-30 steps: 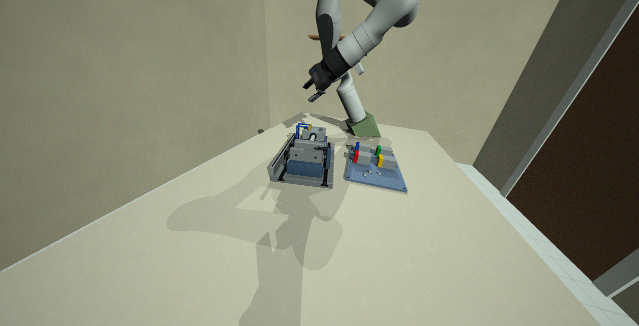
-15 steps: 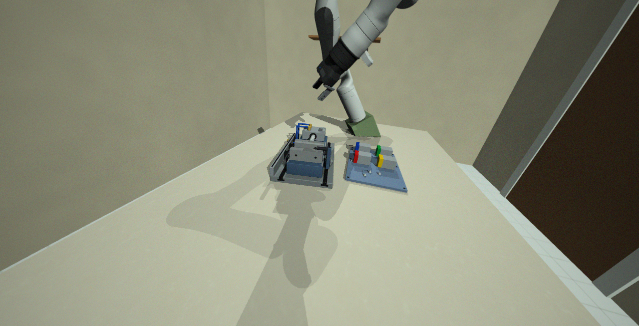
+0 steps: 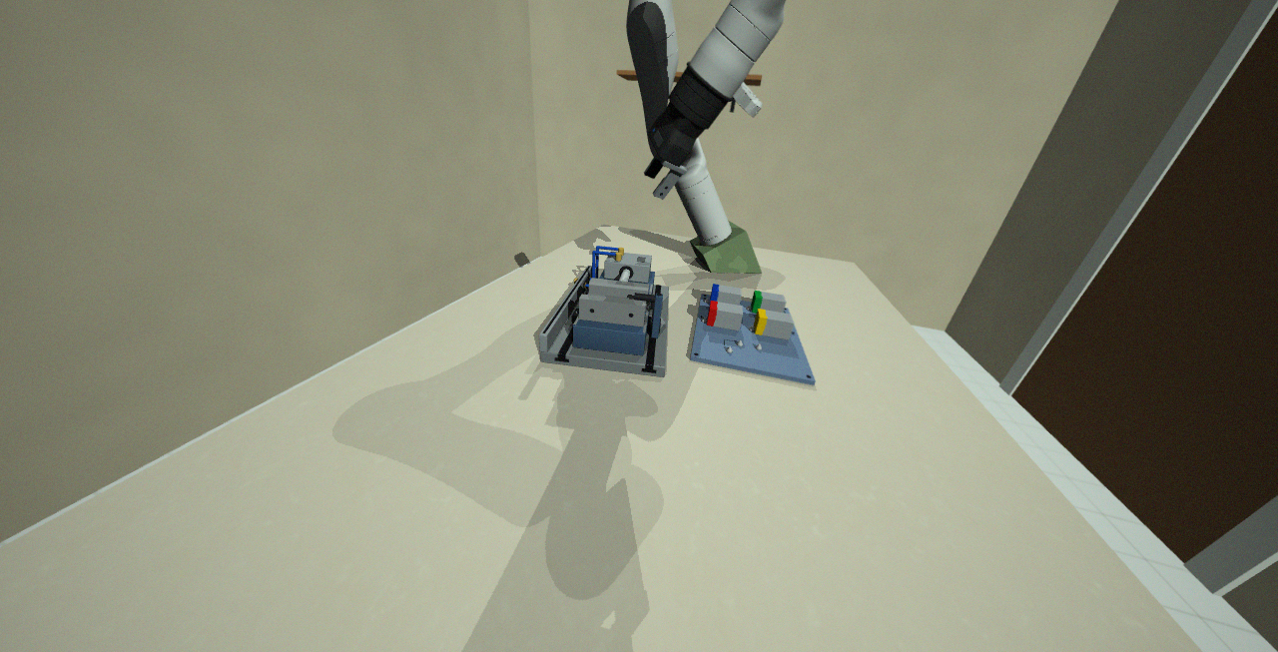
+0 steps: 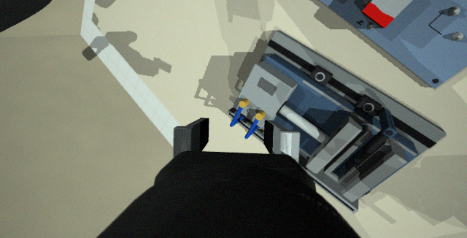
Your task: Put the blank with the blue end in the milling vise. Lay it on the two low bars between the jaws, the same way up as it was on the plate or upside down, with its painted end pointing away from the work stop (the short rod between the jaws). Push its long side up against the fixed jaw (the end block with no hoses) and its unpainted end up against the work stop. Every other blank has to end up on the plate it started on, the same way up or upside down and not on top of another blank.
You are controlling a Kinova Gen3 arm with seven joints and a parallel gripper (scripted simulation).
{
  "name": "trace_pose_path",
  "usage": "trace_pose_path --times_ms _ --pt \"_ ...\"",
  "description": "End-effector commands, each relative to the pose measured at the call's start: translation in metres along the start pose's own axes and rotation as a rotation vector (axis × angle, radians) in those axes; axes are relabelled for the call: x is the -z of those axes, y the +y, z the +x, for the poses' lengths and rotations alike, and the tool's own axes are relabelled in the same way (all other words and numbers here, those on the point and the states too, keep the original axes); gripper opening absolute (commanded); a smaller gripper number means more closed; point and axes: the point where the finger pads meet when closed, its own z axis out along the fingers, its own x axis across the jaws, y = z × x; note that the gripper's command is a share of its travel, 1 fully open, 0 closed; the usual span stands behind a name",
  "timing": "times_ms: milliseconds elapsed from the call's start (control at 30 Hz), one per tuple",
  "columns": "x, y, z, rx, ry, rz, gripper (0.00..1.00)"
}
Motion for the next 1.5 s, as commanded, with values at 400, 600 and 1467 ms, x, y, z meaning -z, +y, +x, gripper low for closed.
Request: trace_pose_path --times_ms 400,600,1467 --pt "0.022 -0.019 0.007 -0.134 0.084 0.097 1.00" --pt "0.031 -0.027 0.010 -0.190 0.118 0.137 1.00" --pt "0.069 -0.066 0.025 -0.436 0.258 0.317 1.00"
